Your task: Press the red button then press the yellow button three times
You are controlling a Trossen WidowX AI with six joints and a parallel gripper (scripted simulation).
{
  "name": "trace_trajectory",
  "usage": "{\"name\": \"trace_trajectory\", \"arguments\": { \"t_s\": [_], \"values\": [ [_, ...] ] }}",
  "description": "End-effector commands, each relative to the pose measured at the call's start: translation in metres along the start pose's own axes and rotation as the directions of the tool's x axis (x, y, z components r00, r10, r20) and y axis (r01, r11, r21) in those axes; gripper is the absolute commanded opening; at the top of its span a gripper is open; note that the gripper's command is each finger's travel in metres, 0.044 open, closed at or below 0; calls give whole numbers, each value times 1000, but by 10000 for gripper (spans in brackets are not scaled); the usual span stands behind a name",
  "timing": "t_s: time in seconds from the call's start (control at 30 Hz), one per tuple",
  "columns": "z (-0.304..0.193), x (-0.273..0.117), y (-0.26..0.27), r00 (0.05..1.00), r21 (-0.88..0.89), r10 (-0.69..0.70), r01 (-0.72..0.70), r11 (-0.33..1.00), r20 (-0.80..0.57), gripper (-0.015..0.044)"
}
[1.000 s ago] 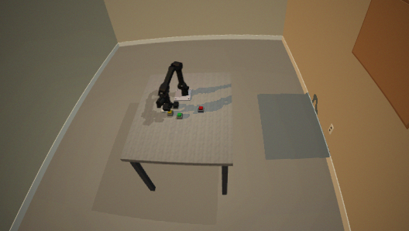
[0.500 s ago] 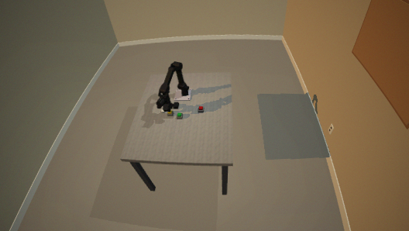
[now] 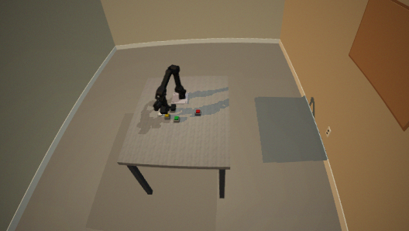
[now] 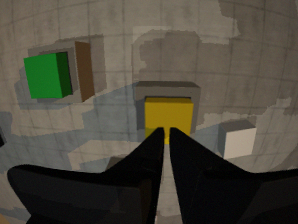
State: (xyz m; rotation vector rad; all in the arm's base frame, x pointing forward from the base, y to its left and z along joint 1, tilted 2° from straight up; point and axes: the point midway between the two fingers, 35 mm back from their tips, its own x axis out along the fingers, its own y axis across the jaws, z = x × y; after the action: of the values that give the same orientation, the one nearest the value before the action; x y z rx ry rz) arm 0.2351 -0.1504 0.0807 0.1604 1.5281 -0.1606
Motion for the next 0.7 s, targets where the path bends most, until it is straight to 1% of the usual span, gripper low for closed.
{"name": "trace_trajectory", "arguments": {
  "t_s": [0.0, 0.2, 0.67],
  "values": [
    [3, -20, -1, 1000, -6, -6, 6, 1000, 19, 20],
    [3, -19, -1, 1000, -6, -6, 6, 1000, 19, 20],
    [3, 3, -1, 1000, -6, -6, 6, 1000, 19, 20]
  ]
}}
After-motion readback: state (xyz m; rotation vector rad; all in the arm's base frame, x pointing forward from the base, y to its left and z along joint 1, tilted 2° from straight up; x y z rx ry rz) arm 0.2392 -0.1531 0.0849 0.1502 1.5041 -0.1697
